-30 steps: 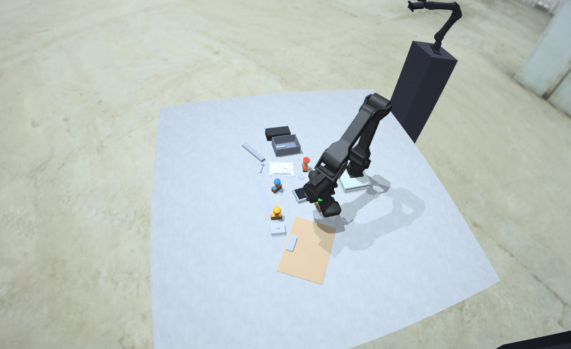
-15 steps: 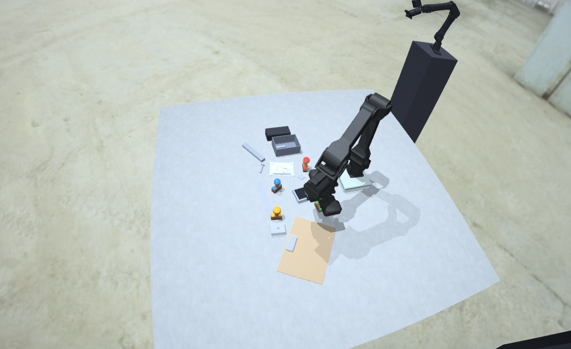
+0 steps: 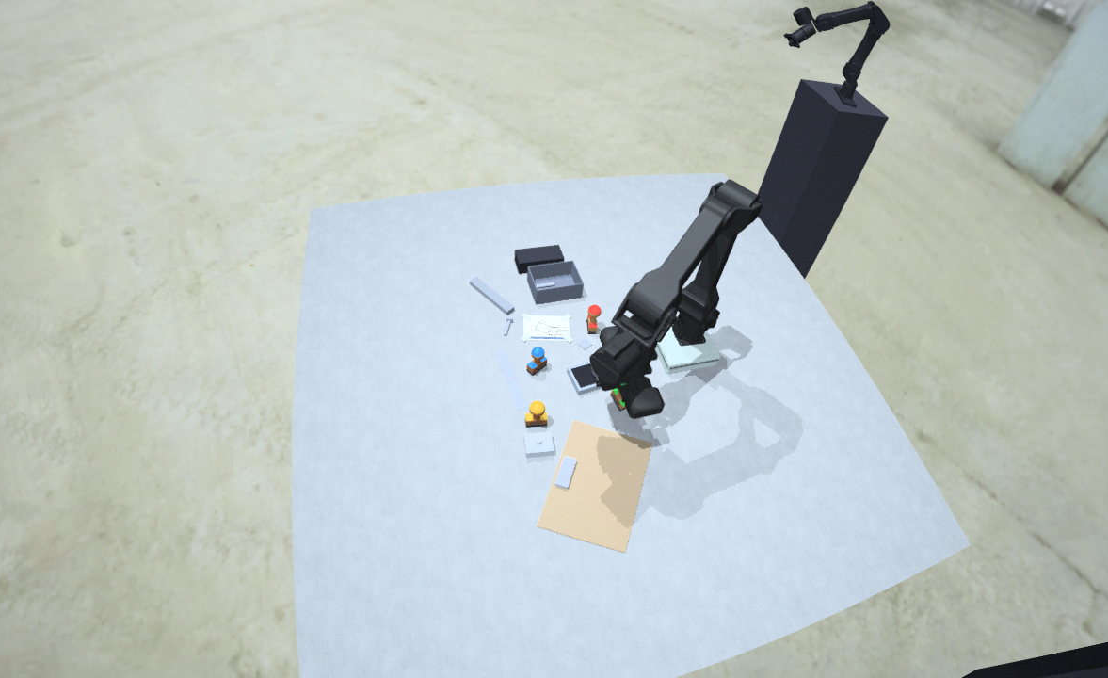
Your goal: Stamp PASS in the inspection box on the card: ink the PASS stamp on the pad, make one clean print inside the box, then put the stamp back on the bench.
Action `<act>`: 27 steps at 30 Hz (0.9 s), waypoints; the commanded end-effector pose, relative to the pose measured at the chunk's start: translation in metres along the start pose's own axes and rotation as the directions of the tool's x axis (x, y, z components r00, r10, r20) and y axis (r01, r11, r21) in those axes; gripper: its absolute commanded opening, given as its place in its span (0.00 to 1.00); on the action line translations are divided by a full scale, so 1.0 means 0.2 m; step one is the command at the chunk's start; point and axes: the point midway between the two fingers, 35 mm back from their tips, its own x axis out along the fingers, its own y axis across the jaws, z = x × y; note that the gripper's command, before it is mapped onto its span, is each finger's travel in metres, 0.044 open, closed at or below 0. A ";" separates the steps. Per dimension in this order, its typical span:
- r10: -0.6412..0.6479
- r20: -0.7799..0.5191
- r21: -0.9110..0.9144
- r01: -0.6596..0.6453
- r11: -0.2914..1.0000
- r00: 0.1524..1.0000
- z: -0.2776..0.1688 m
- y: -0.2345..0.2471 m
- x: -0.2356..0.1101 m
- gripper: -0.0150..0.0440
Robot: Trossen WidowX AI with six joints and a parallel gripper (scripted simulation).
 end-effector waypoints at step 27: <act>-0.006 0.004 0.006 0.006 1.000 1.000 0.00 0.00 -0.08 0.25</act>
